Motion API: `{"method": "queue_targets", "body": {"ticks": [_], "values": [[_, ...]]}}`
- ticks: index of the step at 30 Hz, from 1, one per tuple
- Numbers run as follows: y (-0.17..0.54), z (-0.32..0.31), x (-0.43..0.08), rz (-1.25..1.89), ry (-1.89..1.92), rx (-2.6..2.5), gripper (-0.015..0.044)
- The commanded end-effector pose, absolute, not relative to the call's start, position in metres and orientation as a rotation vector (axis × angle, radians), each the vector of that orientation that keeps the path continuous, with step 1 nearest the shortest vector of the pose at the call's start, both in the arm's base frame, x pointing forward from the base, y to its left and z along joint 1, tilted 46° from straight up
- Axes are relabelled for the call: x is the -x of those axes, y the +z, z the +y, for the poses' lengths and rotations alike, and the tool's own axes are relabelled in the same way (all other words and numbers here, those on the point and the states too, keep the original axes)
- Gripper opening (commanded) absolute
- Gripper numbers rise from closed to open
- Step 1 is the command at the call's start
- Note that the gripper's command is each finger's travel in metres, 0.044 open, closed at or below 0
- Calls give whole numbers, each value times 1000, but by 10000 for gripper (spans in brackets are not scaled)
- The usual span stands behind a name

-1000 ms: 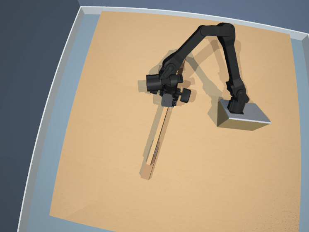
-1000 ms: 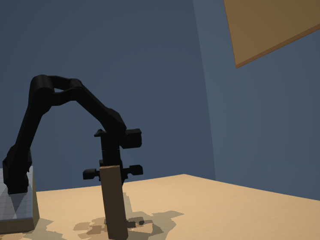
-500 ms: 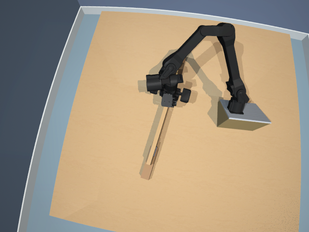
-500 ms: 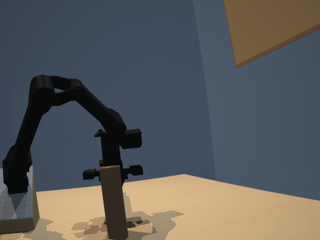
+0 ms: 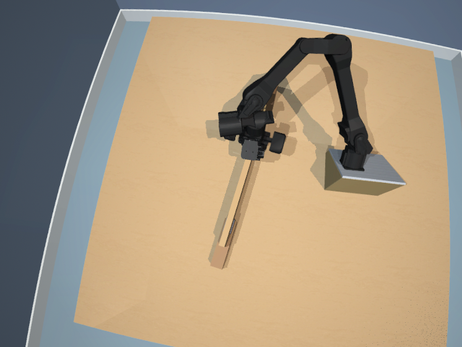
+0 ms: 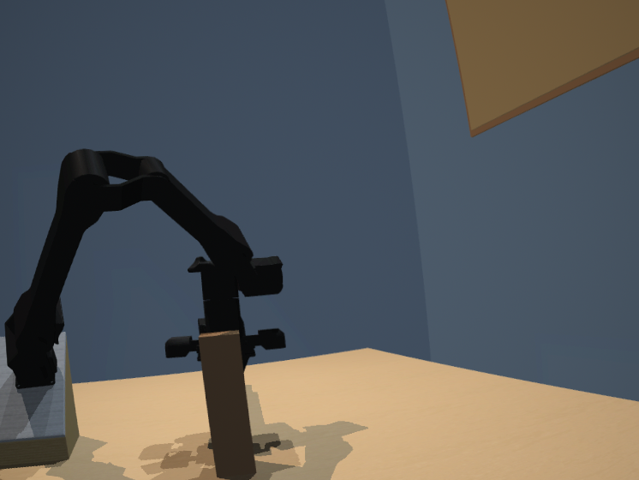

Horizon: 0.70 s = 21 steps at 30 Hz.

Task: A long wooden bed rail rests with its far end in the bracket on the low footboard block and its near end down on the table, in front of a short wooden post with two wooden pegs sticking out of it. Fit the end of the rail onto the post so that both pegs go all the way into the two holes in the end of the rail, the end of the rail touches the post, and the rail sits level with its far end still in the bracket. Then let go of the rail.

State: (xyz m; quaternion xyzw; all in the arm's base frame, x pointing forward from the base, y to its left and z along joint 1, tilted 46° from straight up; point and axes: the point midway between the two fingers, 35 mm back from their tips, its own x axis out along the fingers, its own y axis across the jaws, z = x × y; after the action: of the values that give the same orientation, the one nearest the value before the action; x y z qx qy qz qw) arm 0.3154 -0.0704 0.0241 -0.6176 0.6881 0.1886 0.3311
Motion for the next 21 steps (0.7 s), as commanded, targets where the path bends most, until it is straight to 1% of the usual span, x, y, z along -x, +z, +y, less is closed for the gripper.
{"method": "queue_targets", "body": {"ticks": [1,21], "values": [[24,-67,-317,1789,496,1619,0],[22,-69,-317,1789,496,1619,0]]}}
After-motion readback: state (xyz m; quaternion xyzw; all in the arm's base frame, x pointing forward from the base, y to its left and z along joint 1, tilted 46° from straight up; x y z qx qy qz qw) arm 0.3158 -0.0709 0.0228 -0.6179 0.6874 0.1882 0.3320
